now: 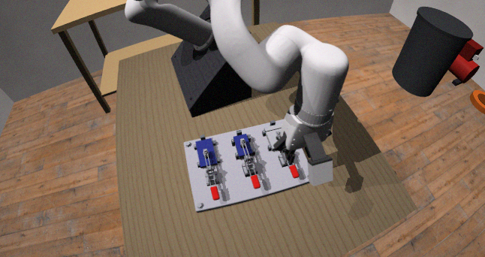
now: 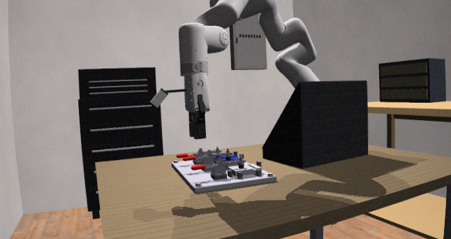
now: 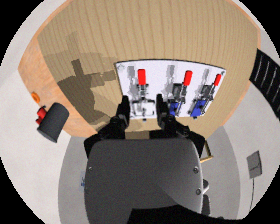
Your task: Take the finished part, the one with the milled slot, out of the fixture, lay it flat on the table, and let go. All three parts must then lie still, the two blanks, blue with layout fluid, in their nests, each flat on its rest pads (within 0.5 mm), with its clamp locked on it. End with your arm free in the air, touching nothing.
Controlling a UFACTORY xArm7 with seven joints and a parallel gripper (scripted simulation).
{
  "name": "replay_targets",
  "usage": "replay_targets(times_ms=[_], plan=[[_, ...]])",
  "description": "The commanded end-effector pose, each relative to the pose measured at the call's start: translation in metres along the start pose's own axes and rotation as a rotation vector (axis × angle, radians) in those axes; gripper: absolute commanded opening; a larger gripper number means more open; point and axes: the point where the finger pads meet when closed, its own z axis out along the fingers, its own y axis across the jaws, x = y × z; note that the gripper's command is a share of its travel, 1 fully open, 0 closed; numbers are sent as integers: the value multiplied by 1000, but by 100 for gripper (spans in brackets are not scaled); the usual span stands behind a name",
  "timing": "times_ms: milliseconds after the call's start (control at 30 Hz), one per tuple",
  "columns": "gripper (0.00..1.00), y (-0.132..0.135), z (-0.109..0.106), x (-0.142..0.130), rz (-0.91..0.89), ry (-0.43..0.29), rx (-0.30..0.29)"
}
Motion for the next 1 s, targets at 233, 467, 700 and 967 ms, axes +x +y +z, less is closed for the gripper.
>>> replay_targets(times_ms=[233,467,700,967], plan=[[47,-1,12,2,0,3,3],[47,-1,36,2,0,3,3],[47,-1,60,2,0,3,3],[47,-1,70,2,0,3,3]])
